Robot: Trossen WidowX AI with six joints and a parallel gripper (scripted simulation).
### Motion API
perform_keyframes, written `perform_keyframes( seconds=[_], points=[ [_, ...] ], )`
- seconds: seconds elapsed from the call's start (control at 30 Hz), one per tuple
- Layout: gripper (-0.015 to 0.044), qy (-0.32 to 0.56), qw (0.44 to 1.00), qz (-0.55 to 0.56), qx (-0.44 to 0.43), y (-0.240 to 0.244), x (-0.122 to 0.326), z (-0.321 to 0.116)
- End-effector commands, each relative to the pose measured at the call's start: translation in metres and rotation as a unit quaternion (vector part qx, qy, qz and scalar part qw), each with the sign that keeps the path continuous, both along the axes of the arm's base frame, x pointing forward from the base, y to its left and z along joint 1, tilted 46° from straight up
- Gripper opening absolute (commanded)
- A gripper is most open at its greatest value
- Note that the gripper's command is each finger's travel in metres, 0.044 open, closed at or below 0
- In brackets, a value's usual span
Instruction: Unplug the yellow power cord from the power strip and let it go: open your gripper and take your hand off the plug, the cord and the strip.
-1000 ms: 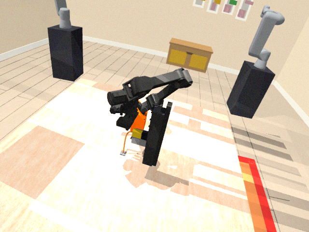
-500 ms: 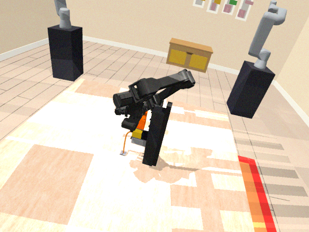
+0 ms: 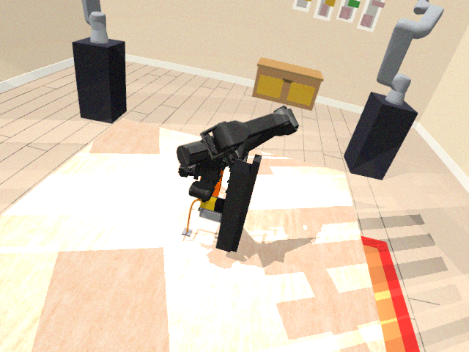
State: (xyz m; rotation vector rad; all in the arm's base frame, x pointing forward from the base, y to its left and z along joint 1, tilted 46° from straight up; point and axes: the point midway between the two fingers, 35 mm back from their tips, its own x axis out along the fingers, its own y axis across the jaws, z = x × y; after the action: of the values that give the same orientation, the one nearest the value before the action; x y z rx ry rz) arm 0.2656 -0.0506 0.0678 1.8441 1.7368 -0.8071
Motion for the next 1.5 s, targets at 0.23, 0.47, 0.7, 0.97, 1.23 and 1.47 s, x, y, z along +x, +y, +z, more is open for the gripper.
perform_keyframes(
  seconds=[0.23, 0.47, 0.7, 0.97, 1.23, 1.47],
  points=[
    [0.0107, 0.001, 1.000, 0.001, 0.001, 0.005, 0.000, -0.004],
    [0.0041, 0.001, 1.000, 0.001, 0.001, 0.005, 0.000, -0.004],
    [0.0000, 0.001, 1.000, 0.001, 0.001, 0.003, 0.000, -0.006],
    [0.0000, 0.002, 1.000, 0.000, 0.000, -0.006, 0.000, -0.015],
    [0.0000, 0.002, 1.000, -0.001, -0.001, -0.016, -0.001, -0.023],
    [0.0000, 0.002, 1.000, -0.001, -0.001, -0.025, -0.002, -0.030]
  ],
)
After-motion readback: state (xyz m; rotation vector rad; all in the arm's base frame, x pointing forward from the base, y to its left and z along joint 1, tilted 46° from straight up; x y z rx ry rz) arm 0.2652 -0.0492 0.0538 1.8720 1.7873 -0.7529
